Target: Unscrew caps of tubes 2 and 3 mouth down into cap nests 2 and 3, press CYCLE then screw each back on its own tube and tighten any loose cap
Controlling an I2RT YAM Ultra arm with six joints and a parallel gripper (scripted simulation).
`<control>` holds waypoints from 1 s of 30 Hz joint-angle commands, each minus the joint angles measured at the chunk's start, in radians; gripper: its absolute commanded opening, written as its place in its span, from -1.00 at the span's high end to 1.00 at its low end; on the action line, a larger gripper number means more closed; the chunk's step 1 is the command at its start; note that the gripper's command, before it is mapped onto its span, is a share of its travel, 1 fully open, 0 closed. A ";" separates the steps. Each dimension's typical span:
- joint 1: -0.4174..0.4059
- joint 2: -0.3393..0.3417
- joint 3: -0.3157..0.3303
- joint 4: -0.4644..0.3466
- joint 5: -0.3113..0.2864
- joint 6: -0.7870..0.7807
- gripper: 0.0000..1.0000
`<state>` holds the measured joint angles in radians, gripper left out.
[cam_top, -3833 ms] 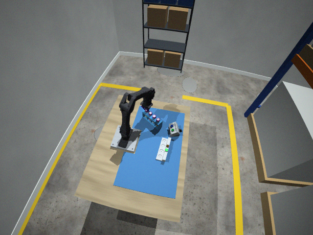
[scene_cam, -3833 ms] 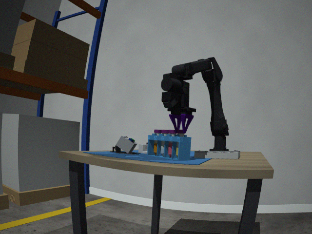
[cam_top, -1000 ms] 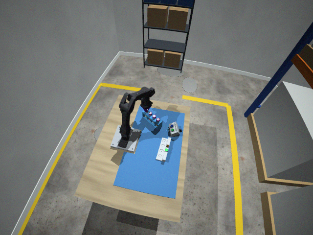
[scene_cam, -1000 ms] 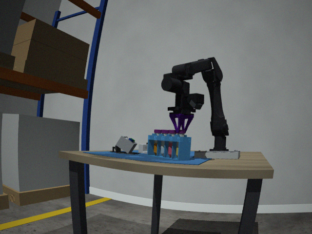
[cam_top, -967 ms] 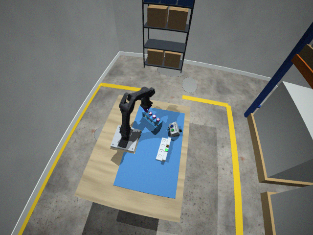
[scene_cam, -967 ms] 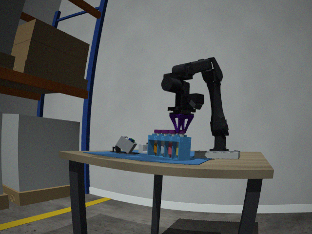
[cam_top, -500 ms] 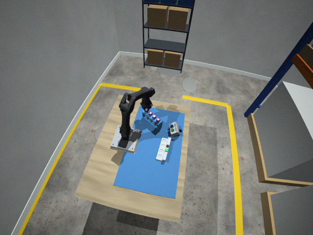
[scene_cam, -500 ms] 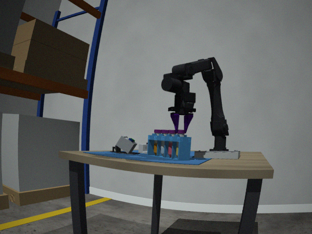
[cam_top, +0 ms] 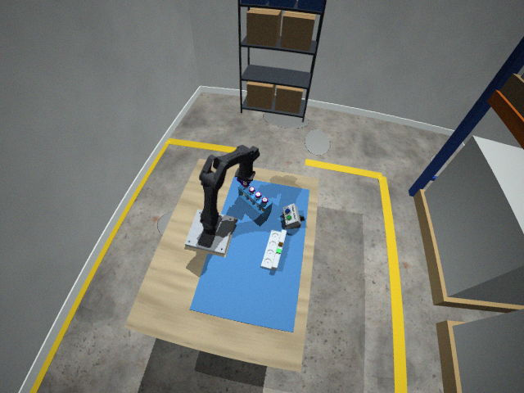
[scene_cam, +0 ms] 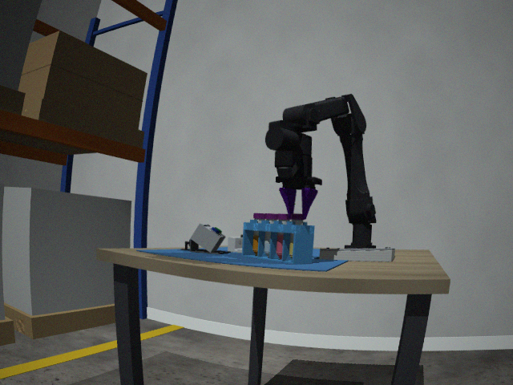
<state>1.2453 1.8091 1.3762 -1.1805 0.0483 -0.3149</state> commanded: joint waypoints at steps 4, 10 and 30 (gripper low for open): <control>0.001 -0.009 0.003 0.005 0.000 0.408 1.00; 0.001 -0.009 0.003 0.005 0.000 0.608 1.00; 0.001 -0.009 0.001 0.008 0.000 1.508 1.00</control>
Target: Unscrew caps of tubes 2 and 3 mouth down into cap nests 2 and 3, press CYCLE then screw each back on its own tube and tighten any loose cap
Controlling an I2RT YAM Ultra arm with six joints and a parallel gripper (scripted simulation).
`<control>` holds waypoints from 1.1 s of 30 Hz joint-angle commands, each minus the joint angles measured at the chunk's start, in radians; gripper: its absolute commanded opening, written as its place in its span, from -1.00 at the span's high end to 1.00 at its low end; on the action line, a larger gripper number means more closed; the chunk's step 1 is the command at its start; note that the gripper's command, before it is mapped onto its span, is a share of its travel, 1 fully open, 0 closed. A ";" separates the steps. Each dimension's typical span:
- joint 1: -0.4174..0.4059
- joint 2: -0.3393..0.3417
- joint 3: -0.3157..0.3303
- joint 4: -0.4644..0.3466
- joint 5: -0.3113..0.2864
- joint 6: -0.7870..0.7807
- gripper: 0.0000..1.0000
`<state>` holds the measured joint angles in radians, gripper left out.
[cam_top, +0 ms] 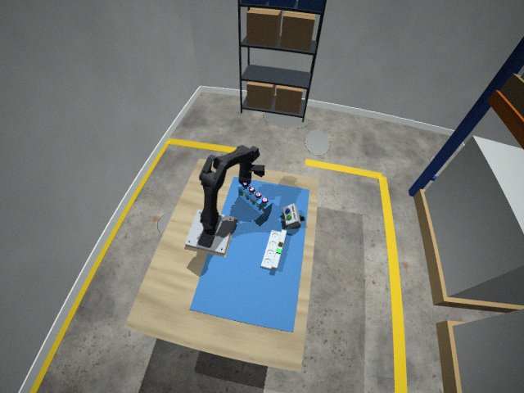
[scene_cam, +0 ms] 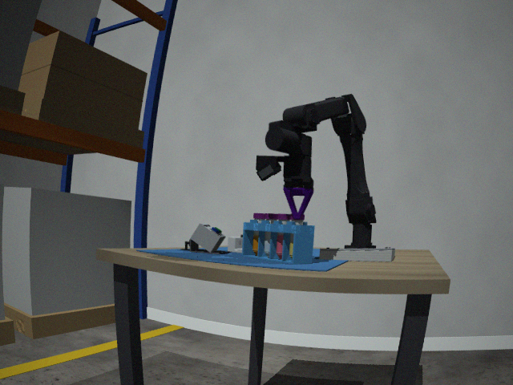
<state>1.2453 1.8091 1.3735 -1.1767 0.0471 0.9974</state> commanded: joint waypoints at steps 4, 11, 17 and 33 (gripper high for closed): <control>0.001 -0.009 0.003 0.004 0.001 0.396 1.00; 0.001 -0.009 0.003 0.004 0.001 0.409 1.00; 0.001 -0.009 0.003 0.004 0.001 0.409 0.02; 0.003 -0.017 0.065 -0.066 0.001 0.412 0.02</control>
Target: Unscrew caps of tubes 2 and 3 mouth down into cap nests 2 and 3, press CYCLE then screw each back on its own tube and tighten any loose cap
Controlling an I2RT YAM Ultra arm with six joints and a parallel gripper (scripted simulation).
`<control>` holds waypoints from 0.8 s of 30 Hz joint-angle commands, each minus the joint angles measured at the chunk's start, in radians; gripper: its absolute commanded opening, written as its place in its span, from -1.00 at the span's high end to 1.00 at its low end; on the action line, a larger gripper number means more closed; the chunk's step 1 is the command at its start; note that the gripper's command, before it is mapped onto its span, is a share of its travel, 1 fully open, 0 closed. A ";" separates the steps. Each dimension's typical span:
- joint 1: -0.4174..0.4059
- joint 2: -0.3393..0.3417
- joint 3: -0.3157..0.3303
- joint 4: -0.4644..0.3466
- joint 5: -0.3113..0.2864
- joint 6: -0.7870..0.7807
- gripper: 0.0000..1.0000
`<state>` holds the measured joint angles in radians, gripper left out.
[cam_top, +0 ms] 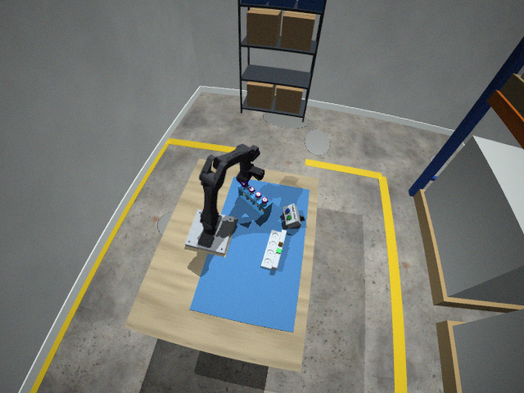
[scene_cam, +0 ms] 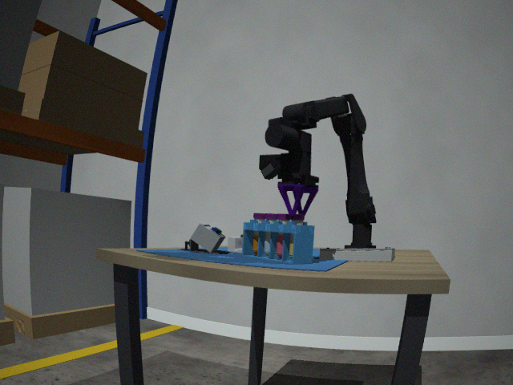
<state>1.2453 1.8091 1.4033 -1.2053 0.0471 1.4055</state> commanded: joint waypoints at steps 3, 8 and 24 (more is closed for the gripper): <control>0.005 -0.020 0.068 -0.073 0.001 0.005 0.02; 0.007 -0.021 0.126 -0.132 0.001 0.007 0.02; -0.119 -0.043 0.123 -0.145 0.005 -0.536 0.02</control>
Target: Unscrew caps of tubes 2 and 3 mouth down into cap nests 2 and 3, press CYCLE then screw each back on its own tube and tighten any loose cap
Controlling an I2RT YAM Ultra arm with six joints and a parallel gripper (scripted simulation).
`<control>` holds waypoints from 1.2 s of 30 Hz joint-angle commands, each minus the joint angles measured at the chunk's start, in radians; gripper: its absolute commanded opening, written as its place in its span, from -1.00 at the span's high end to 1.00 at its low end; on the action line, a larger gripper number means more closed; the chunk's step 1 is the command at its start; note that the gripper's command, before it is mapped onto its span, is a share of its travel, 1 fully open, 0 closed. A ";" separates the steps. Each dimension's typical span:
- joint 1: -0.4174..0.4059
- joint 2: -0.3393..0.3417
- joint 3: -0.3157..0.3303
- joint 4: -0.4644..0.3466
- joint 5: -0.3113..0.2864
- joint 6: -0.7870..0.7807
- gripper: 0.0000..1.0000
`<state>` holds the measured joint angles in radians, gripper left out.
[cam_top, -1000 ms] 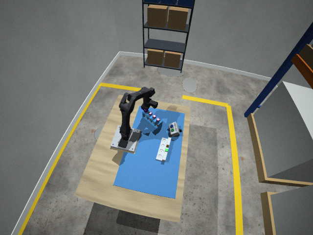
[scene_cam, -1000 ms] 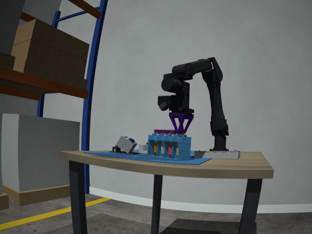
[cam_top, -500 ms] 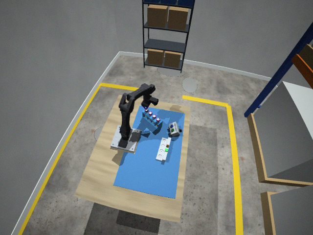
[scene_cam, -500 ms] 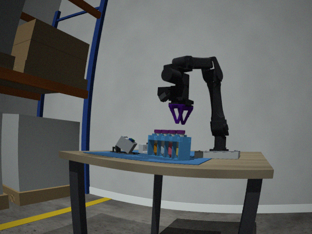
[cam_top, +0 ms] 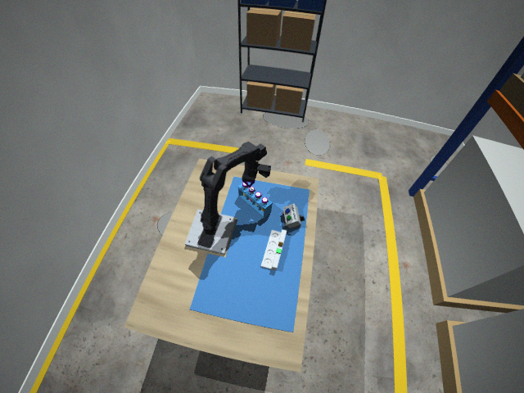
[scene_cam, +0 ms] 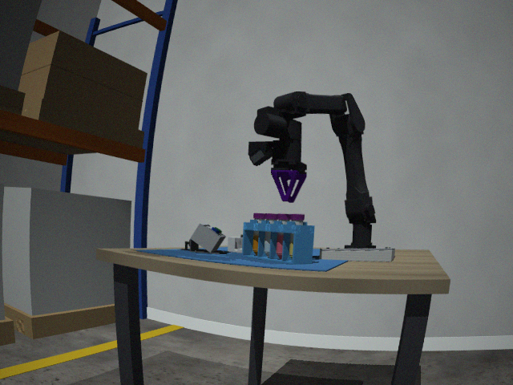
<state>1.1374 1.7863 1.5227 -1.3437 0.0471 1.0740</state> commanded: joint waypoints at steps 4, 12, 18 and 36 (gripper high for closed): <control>-0.063 -0.024 0.003 -0.007 0.007 -0.419 0.02; -0.166 -0.021 0.014 -0.009 0.009 -0.859 0.02; -0.267 -0.005 0.041 -0.014 0.011 -1.219 0.02; -0.362 0.022 -0.001 0.061 0.012 -1.313 0.02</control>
<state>0.7757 1.8141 1.5303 -1.3266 0.0601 -0.2283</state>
